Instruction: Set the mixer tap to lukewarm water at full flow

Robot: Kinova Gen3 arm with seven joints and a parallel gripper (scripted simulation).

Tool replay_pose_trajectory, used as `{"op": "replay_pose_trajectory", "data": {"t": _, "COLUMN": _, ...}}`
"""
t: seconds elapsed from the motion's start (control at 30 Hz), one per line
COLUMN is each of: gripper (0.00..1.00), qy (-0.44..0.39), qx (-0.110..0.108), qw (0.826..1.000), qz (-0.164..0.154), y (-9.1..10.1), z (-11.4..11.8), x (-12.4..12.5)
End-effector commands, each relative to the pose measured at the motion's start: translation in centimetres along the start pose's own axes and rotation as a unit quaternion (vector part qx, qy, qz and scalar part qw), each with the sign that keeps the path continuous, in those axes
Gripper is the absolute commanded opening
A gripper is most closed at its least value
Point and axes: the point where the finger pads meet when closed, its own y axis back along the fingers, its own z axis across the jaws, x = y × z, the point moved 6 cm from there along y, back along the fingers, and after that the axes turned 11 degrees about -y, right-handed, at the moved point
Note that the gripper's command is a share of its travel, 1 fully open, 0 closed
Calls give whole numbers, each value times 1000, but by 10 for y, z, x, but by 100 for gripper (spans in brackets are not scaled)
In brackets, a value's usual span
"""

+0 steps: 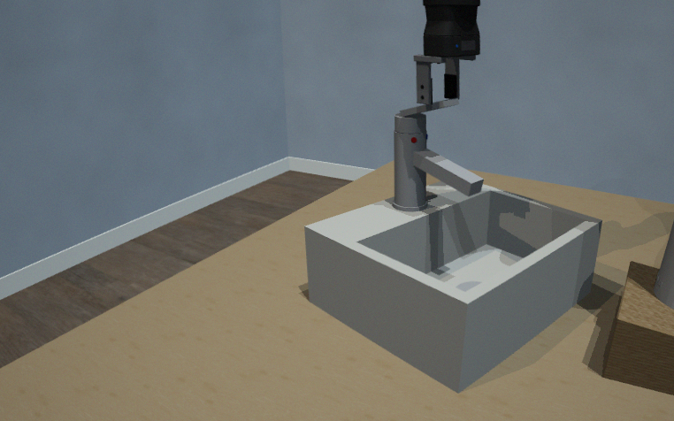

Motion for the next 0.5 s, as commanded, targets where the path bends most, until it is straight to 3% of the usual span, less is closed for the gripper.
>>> {"op": "replay_pose_trajectory", "data": {"t": 0.0, "gripper": 100, "qy": -1, "qx": 3, "qw": 1000, "qz": 5, "y": 10, "z": -1, "x": 2}}
{"op": "replay_pose_trajectory", "data": {"t": 0.47, "gripper": 100, "qy": -1, "qx": 3, "qw": 1000, "qz": 5, "y": 42, "z": -1, "x": 1}}
